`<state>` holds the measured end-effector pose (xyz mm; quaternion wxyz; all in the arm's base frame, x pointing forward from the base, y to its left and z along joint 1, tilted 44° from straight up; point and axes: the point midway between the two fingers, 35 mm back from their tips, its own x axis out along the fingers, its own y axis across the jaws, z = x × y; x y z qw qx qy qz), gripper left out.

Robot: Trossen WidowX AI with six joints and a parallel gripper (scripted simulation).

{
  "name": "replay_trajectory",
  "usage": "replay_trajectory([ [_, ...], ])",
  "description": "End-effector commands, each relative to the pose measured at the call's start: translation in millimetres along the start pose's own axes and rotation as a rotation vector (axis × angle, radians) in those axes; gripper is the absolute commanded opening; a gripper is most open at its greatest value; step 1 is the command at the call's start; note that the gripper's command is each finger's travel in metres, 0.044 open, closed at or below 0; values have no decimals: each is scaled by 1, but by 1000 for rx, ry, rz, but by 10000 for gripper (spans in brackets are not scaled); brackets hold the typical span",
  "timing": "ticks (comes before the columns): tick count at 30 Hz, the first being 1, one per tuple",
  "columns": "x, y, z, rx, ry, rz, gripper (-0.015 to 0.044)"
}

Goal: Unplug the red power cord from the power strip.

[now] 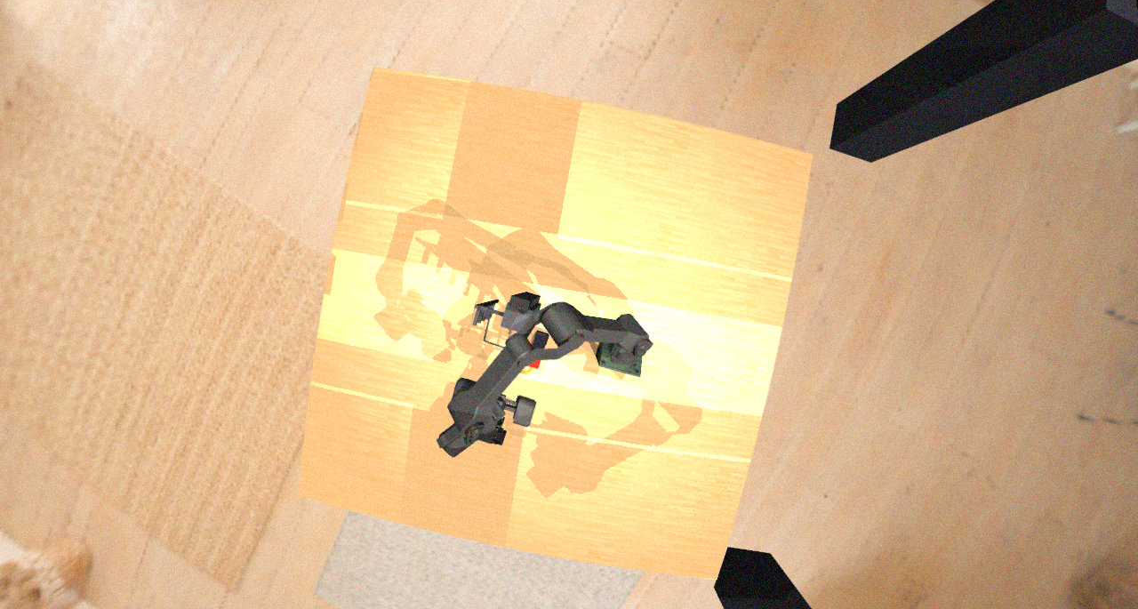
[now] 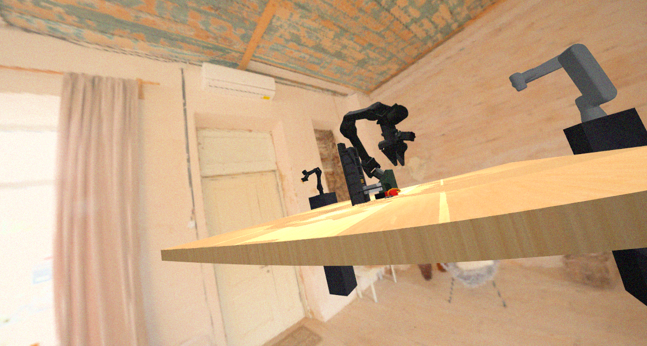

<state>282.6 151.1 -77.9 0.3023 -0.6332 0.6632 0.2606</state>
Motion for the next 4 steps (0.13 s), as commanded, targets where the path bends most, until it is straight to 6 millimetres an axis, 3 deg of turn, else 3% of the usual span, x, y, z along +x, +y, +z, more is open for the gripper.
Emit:
replay_trajectory([
  [1, -1, 0, 1, 5, -4, 2, 440],
  [4, -1, 0, 1, 5, -4, 2, 440],
])
